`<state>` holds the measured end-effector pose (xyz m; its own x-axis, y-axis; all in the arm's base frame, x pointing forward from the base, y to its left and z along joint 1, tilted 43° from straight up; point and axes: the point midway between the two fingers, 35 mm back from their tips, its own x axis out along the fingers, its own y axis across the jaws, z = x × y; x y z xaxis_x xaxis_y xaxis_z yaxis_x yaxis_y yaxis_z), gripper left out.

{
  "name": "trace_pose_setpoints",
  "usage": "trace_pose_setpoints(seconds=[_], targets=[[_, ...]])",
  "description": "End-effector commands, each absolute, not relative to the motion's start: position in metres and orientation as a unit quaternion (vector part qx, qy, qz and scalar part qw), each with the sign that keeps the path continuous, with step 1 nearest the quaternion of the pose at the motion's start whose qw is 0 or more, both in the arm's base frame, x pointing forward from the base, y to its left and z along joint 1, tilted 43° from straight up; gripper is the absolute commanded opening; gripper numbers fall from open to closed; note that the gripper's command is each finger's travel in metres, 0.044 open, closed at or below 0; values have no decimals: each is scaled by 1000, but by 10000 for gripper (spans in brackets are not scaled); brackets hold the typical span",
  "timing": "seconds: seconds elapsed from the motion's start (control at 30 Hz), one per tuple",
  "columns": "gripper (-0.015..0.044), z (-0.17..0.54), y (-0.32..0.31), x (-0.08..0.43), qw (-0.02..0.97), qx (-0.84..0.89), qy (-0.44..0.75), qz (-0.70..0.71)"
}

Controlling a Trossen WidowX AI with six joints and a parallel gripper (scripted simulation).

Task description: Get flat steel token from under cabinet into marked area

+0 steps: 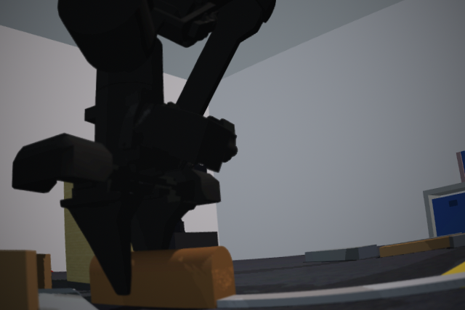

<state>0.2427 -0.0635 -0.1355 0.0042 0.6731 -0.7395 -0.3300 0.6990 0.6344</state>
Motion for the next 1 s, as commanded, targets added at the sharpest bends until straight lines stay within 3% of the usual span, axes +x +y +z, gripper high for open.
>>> trace_pose_setpoints(seconds=[0.0, 0.1, 0.97], targets=[[59, -135, -64, 243, 695, 140, 606, 361], [0, -135, -64, 243, 695, 140, 606, 361], [0, -127, -55, 280, 693, 143, 607, 361]])
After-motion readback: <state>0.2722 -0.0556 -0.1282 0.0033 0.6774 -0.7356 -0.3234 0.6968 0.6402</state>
